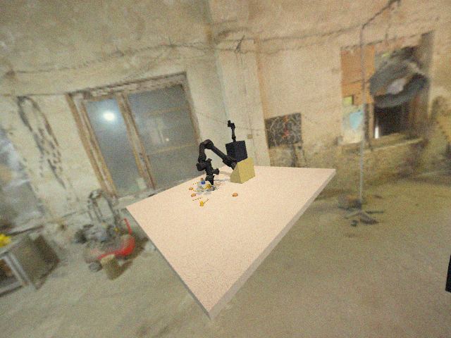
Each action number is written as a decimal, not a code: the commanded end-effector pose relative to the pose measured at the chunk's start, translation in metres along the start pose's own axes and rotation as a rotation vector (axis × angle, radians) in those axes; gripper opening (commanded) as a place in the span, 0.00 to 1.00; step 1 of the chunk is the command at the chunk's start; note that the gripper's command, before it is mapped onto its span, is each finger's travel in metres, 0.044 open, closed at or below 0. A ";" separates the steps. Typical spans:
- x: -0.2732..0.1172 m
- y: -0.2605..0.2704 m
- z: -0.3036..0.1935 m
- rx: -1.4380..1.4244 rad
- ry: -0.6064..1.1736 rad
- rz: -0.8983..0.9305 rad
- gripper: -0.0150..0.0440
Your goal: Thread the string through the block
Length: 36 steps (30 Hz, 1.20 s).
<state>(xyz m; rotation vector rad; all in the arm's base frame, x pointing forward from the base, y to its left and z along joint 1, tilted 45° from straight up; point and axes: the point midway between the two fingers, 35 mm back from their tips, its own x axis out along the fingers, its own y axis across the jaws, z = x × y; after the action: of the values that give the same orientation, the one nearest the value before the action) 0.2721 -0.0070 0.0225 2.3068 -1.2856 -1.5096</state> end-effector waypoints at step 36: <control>-0.002 -0.006 -0.029 1.170 -0.003 -0.005 0.25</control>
<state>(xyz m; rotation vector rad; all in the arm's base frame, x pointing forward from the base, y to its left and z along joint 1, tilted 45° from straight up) 0.2959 -0.0107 0.0338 2.7770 -2.5203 -0.8718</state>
